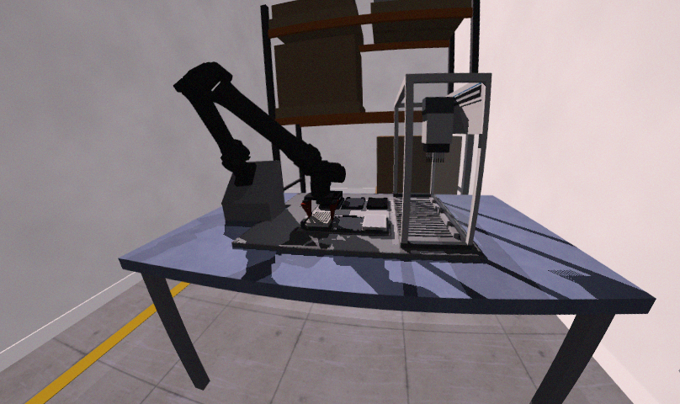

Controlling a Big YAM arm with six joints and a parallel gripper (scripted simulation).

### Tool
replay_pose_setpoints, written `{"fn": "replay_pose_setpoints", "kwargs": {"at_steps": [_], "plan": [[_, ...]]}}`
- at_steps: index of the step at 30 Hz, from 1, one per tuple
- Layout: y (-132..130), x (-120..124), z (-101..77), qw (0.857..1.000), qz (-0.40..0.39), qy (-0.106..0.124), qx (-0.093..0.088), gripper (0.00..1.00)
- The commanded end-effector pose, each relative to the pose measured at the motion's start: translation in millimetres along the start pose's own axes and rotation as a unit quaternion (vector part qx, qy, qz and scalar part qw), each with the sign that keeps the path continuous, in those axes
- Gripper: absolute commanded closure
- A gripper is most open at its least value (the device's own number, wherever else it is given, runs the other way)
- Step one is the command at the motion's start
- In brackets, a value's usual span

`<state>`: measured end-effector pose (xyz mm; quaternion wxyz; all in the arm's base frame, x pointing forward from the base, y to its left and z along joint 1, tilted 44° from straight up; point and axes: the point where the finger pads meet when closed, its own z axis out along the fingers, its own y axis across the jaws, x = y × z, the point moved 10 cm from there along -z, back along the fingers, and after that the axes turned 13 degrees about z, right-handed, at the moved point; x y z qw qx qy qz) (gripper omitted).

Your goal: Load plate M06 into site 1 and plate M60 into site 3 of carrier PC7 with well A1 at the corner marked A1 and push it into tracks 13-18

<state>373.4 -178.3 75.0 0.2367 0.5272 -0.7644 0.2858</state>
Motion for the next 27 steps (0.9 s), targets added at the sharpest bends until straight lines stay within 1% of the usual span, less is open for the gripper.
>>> {"fn": "replay_pose_setpoints", "kwargs": {"at_steps": [1,6,7,12,17,23,24,27], "plan": [[0.4,0.3,2.6,1.000,0.001,-0.002,0.003,1.00],[-2.2,0.0,1.2,1.000,0.001,-0.002,0.007,1.00],[-4.0,1.7,-2.7,1.000,0.005,-0.002,0.012,1.00],[0.4,1.0,3.3,1.000,0.002,-0.002,0.005,1.00],[-1.6,1.1,3.4,1.000,0.003,-0.002,0.007,1.00],[0.1,-0.8,5.0,1.000,0.000,-0.002,0.005,1.00],[-0.7,-0.5,3.1,1.000,0.002,-0.002,0.008,1.00],[-0.1,0.5,6.6,1.000,0.001,-0.002,0.004,1.00]]}}
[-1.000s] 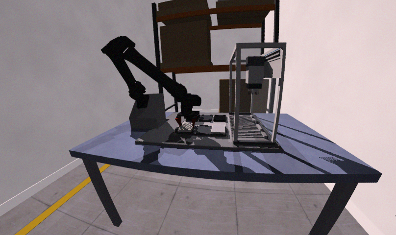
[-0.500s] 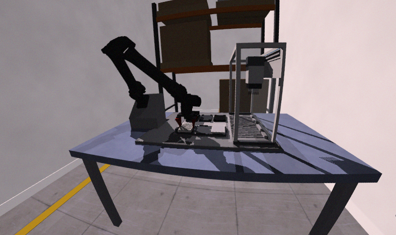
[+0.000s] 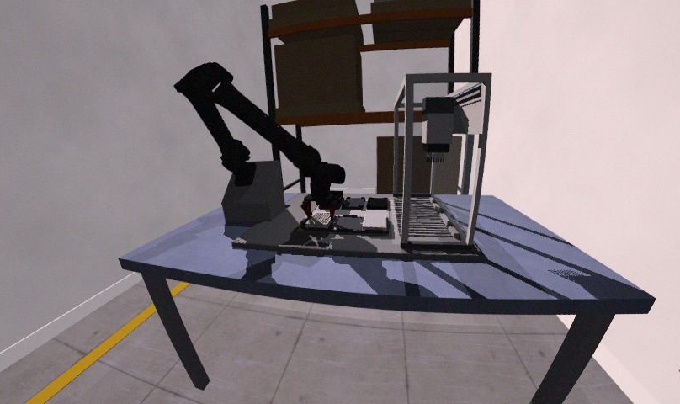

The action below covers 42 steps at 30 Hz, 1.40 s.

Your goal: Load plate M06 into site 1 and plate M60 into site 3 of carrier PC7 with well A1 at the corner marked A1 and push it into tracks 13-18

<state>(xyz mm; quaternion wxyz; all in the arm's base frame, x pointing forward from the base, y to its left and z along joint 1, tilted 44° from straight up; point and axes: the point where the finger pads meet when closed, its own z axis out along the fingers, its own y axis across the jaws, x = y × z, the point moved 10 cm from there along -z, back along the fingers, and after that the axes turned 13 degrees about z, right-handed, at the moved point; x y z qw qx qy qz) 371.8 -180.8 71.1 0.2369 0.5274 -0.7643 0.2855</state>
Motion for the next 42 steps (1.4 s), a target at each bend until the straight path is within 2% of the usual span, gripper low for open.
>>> {"fn": "replay_pose_setpoints", "kwargs": {"at_steps": [1,9,10,20,21,38,39,42], "plan": [[-2,1,2.1,1.000,0.002,-0.002,0.005,1.00],[0,0,3.8,1.000,0.001,-0.002,0.004,1.00],[-6,1,-3.0,1.000,0.005,-0.002,0.011,1.00],[-6,1,-3.0,1.000,0.005,-0.002,0.011,1.00],[-6,1,-3.0,1.000,0.005,-0.002,0.011,0.06],[-6,1,-3.0,1.000,0.005,-0.002,0.011,0.06],[-2,-2,-13.8,1.000,0.001,-0.004,0.014,0.06],[-8,0,-25.7,1.000,0.006,-0.002,0.019,0.06]]}}
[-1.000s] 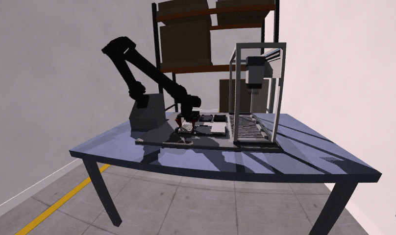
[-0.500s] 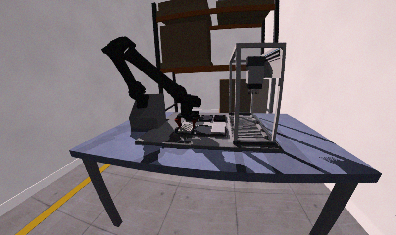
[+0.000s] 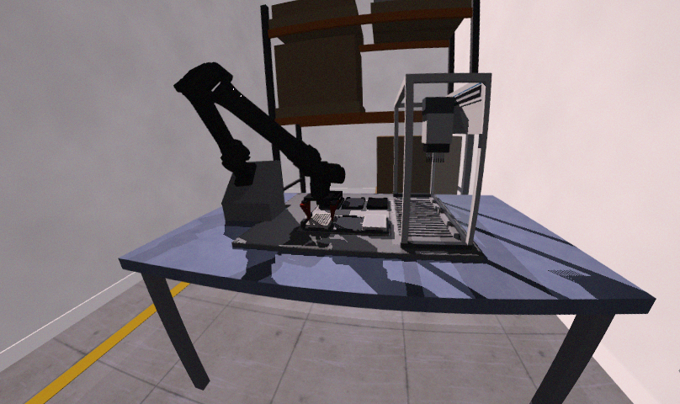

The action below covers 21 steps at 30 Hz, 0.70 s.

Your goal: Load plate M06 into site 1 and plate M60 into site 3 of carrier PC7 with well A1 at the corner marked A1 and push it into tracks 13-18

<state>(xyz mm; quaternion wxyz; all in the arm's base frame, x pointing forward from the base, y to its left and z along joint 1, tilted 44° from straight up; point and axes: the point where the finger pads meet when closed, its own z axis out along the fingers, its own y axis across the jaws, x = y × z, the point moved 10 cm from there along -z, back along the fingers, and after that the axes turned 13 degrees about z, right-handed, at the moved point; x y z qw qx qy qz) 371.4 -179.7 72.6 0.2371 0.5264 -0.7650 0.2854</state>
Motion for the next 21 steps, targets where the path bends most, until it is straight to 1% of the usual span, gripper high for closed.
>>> {"fn": "replay_pose_setpoints", "kwargs": {"at_steps": [1,3,5,20,21], "plan": [[-10,0,-28.0,1.000,0.006,-0.002,0.021,0.06],[-15,2,-36.5,1.000,0.010,-0.003,0.025,0.06],[-15,2,-36.5,1.000,0.010,-0.003,0.025,0.06],[-15,3,-88.6,1.000,0.012,-0.005,0.027,0.06],[-15,3,-88.6,1.000,0.012,-0.005,0.027,0.06]]}}
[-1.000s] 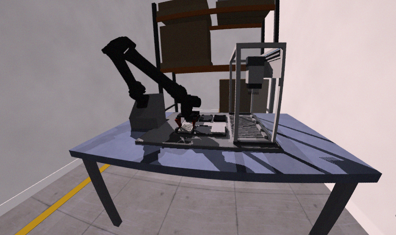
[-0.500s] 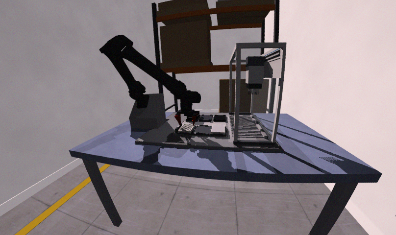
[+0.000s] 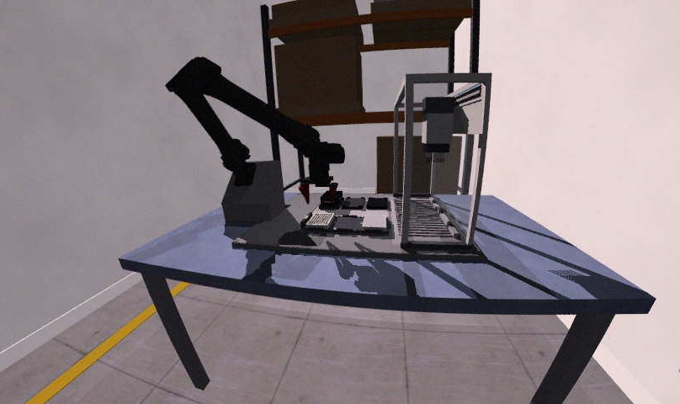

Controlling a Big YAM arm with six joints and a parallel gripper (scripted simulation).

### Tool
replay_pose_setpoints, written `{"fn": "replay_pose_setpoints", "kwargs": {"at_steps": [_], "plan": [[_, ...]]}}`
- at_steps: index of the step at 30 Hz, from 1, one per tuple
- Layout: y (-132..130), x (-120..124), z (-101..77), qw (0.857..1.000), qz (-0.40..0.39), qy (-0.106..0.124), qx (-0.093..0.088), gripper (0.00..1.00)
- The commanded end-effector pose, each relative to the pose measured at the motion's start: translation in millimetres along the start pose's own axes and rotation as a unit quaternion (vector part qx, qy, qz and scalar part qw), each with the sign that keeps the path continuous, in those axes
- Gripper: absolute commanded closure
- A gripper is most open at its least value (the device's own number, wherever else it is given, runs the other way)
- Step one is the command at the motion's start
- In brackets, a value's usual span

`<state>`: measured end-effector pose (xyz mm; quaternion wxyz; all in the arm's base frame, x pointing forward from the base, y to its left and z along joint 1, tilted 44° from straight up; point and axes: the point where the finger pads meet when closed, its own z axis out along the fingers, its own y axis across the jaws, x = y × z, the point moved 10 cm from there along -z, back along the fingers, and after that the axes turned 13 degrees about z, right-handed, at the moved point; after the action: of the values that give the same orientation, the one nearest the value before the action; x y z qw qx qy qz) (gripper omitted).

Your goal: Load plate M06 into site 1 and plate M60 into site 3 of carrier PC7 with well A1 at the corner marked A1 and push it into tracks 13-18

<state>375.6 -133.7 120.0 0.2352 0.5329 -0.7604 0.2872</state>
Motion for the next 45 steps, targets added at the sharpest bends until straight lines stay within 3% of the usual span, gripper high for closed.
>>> {"fn": "replay_pose_setpoints", "kwargs": {"at_steps": [1,3,4,5,6,16,18,22,26,33,35,45], "plan": [[-15,4,-22.3,1.000,0.019,-0.004,0.022,0.06],[-15,4,-28.7,1.000,0.019,-0.004,0.022,0.06],[-8,2,-16.1,1.000,0.012,-0.002,0.008,0.06],[-8,2,-16.1,1.000,0.012,-0.002,0.008,0.06],[6,0,-23.2,1.000,0.023,-0.003,0.009,0.20],[69,13,-40.6,0.982,0.189,-0.003,0.007,0.20],[69,13,-40.6,0.982,0.189,-0.003,0.007,0.20],[90,18,-46.6,0.967,0.254,-0.004,0.006,0.20],[75,21,-46.0,0.945,0.327,-0.003,0.005,0.20],[80,23,-47.2,0.900,0.436,-0.005,0.007,0.20],[80,23,-47.2,0.900,0.436,-0.005,0.007,0.20],[80,23,-47.2,0.815,0.580,-0.006,0.006,0.20]]}}
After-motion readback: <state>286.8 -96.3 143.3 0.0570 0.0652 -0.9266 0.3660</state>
